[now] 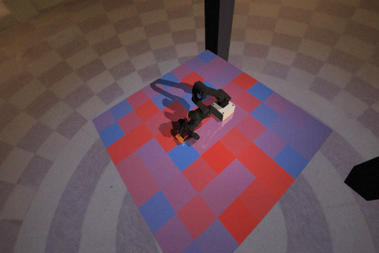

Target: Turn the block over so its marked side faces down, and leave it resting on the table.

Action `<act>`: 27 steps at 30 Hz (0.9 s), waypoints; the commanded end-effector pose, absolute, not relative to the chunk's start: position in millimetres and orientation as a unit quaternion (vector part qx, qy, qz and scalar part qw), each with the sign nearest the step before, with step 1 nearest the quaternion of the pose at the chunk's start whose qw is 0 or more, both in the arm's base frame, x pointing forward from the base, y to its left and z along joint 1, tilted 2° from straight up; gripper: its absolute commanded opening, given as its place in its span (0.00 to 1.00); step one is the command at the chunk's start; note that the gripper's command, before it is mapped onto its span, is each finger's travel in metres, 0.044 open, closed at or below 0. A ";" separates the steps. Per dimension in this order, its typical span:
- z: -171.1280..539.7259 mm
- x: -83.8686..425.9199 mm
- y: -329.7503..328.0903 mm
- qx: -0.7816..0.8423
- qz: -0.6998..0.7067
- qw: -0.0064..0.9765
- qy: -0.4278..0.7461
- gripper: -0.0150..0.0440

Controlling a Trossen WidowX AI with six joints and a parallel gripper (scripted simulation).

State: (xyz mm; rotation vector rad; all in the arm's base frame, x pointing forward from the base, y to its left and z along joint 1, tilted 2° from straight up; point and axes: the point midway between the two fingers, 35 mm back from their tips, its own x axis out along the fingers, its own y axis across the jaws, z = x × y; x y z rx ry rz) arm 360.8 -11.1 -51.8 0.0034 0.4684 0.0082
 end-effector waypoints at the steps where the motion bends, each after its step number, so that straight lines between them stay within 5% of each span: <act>1: -49.1 358.2 -10.5 0.003 0.006 0.976 0.216 0.25; 16: -47.3 358.1 -10.5 0.002 0.006 0.977 0.211 0.25; 27: -47.3 358.1 -10.5 0.002 0.006 0.977 0.211 0.74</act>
